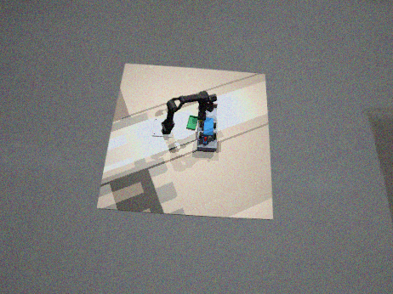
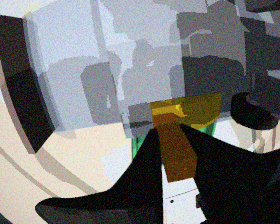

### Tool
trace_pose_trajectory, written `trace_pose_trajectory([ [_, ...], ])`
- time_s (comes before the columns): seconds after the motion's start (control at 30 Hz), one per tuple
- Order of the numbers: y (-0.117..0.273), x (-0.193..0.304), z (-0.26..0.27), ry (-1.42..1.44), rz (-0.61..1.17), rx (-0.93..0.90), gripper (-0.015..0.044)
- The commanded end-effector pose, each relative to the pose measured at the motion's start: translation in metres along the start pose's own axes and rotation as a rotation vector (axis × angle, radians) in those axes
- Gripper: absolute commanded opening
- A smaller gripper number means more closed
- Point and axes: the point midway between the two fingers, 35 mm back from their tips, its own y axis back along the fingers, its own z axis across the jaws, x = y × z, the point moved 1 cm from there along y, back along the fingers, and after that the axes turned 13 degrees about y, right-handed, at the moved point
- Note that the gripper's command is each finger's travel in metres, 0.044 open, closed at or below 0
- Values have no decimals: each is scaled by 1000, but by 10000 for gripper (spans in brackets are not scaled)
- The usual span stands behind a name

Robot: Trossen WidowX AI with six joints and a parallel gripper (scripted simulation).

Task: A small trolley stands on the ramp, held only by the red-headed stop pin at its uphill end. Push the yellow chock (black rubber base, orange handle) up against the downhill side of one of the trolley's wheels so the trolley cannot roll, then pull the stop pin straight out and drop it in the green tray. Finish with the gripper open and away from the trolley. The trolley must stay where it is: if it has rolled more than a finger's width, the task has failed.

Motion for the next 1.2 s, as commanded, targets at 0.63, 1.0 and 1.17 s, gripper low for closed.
trace_pose_trajectory([
  [0.63,0,4,-16,2,-1,-3,0],
  [1.0,0,4,-16,2,-1,-3,79],
  [1.17,0,4,-16,2,-1,-3,190],
])
